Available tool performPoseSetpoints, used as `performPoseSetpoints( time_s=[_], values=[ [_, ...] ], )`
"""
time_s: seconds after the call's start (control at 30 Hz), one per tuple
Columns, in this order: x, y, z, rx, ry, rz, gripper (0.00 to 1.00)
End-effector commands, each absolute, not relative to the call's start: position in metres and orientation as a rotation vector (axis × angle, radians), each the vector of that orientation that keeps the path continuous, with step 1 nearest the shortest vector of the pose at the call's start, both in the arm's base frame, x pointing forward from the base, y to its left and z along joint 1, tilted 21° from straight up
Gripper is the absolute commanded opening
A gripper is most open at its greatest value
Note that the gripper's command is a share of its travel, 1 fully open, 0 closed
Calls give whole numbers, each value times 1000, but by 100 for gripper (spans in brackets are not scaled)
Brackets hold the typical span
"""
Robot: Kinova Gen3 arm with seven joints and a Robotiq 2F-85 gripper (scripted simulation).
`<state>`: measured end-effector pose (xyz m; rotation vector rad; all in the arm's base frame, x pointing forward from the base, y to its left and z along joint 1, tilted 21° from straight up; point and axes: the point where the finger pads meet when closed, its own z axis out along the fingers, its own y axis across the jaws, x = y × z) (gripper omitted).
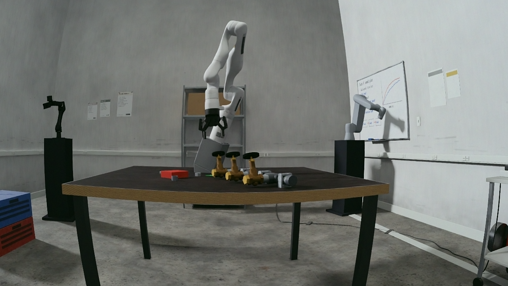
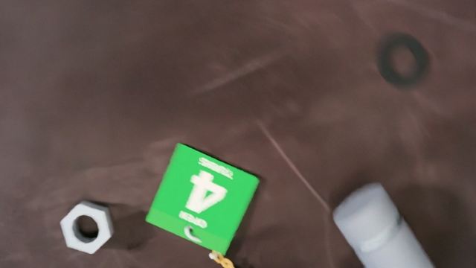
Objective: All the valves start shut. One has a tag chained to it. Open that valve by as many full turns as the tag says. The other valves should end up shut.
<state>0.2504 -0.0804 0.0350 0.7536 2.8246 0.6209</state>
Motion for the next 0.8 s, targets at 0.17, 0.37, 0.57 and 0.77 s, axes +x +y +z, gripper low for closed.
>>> performPoseSetpoints(
  time_s=[0.17, 0.37, 0.57, 0.77],
  values=[
    [268, -79, 34, 1172, 2677, 726, 100],
    [282, -77, 33, 1484, 2514, 798, 100],
    [294, -76, 32, 1742, 2343, 852, 100],
    [301, -75, 31, 1886, 2230, 881, 100]
  ],
)
